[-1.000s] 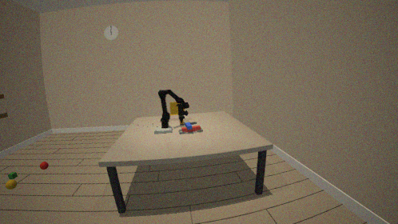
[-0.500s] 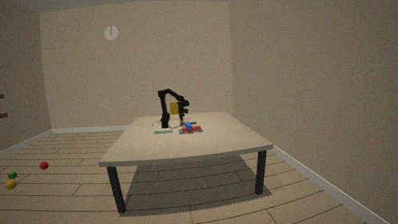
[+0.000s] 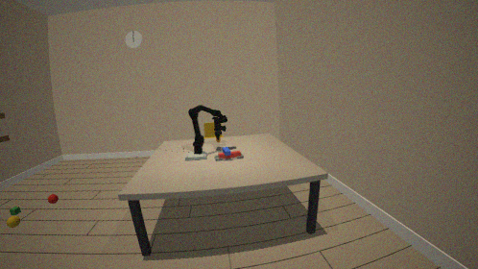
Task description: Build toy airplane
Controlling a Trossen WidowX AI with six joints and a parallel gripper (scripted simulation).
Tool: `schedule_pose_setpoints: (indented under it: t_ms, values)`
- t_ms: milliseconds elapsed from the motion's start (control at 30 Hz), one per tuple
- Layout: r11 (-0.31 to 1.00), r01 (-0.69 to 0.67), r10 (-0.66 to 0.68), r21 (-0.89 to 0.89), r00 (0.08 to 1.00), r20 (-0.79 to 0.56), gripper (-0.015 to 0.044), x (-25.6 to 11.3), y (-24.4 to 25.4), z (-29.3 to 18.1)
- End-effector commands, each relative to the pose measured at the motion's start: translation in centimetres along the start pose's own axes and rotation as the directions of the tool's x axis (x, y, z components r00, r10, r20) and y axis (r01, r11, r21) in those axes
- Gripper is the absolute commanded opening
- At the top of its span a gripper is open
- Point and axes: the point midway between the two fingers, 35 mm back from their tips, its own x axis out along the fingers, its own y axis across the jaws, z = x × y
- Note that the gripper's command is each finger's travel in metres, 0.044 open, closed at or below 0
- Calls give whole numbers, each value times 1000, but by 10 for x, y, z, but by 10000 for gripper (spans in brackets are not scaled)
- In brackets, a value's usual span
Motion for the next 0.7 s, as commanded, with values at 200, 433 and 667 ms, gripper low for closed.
schedule_pose_setpoints:
  t_ms: [200,433,667]
  values:
    - [1000,-3,3,-10,1000,8,0,-33,-1,-2]
    - [1000,-4,4,-14,1000,9,0,-55,-4,-5]
    - [1000,-4,4,-14,1000,10,0,-59,-6,-3]
